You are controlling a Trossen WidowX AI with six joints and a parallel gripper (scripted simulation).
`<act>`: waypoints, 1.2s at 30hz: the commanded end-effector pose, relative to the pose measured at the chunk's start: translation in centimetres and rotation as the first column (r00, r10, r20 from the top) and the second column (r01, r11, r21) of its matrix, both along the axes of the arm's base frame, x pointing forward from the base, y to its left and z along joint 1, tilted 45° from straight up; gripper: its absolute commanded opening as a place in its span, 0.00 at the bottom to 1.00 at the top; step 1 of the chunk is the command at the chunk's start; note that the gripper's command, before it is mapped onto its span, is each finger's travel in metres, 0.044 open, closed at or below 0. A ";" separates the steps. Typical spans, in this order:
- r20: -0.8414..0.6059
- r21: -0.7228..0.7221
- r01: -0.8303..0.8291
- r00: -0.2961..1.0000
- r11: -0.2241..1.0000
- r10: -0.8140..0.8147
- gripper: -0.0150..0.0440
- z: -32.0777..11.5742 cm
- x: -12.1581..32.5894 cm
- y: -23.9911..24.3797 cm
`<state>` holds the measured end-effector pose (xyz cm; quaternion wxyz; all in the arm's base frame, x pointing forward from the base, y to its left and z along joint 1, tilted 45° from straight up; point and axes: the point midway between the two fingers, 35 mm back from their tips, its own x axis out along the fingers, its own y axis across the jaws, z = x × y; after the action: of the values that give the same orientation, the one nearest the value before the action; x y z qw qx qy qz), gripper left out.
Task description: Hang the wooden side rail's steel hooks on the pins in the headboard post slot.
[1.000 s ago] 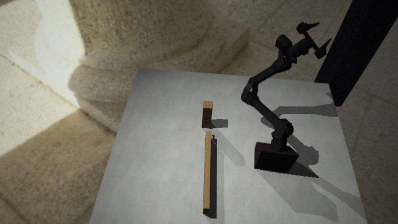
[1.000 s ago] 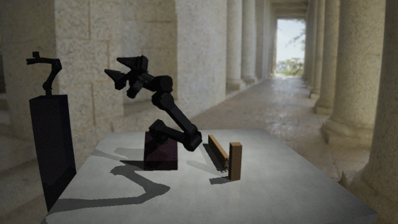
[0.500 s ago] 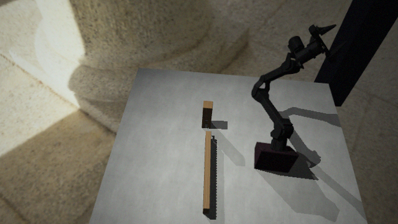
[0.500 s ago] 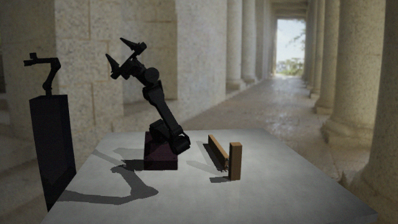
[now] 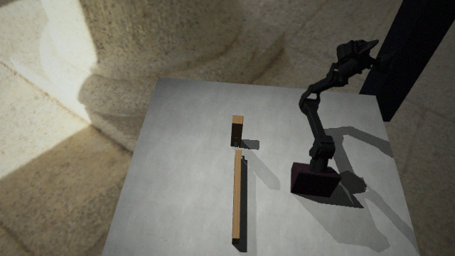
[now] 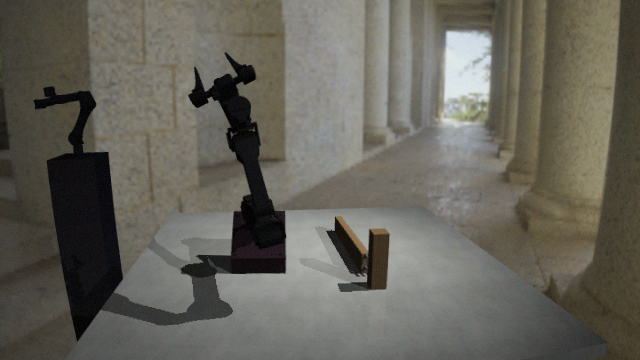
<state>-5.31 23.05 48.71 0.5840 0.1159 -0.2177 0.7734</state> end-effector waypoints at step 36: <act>-0.804 -0.520 0.421 0.052 0.743 -0.592 1.00 -17.0 26.4 2.5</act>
<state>19.13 26.56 33.37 0.8287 0.3898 0.1895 0.3542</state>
